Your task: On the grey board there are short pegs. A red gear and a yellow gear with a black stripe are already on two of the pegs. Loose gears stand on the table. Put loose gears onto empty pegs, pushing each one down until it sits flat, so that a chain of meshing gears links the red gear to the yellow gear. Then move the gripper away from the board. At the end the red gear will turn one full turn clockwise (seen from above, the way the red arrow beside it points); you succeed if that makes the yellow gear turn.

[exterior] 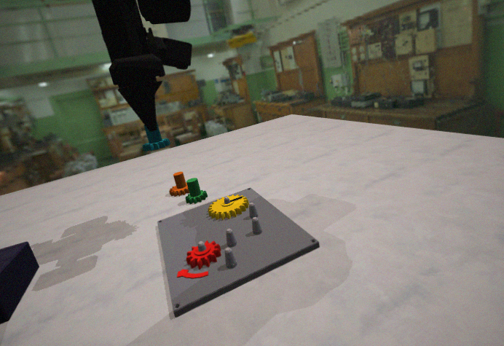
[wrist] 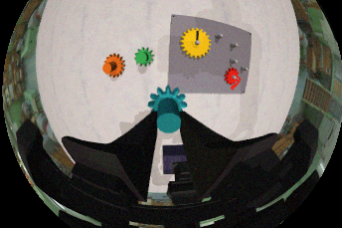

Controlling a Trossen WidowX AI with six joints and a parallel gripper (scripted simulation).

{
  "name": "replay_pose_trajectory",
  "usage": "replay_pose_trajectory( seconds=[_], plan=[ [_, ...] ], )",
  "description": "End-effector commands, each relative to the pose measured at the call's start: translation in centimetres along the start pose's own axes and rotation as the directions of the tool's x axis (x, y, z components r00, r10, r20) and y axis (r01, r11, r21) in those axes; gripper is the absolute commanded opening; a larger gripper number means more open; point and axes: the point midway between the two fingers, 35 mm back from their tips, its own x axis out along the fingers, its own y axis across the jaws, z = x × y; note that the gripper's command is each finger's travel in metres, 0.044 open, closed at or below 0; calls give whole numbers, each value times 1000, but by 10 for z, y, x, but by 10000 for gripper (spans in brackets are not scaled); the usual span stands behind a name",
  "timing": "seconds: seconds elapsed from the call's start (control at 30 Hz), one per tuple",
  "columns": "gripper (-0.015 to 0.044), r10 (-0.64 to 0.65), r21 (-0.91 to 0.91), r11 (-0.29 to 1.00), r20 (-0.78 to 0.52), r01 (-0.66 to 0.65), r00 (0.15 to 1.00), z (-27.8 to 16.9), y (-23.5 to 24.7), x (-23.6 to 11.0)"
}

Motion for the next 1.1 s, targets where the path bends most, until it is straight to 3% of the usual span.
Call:
replay_pose_trajectory(
  seconds=[0.0,1.07],
  plan=[
    [0,3,-4,1000,-5,-3,1000,5,-6,5],
    [0,5,-19,1000,-1,-5,1000,37,-71,35]
  ],
)
